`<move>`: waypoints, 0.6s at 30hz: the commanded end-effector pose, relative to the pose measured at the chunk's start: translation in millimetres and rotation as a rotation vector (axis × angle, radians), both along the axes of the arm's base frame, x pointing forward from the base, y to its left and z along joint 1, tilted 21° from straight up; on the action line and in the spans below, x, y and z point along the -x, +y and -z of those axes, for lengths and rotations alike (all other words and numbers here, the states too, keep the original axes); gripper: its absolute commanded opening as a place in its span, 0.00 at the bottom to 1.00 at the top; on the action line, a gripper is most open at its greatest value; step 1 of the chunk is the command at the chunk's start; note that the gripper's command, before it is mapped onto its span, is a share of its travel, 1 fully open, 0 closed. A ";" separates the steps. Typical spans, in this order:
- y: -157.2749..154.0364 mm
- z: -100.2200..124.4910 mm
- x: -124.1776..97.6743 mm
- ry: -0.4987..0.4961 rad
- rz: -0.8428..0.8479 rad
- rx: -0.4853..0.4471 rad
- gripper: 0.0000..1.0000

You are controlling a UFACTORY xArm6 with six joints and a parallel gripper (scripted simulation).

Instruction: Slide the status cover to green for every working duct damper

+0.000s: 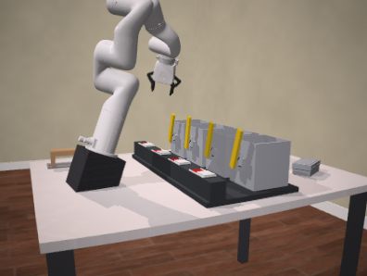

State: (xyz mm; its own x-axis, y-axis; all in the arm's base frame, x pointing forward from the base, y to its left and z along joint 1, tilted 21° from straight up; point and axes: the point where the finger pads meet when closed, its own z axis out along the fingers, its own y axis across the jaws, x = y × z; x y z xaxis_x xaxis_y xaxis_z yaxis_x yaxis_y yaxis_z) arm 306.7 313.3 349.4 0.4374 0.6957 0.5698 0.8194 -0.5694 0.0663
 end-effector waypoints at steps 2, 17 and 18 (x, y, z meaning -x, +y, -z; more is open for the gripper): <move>-8.8 -39.2 -38.0 -0.024 0.069 -0.081 1.00; -60.9 -135.6 -118.6 -0.125 0.243 -0.258 1.00; -65.6 -142.4 -123.5 -0.134 0.255 -0.270 1.00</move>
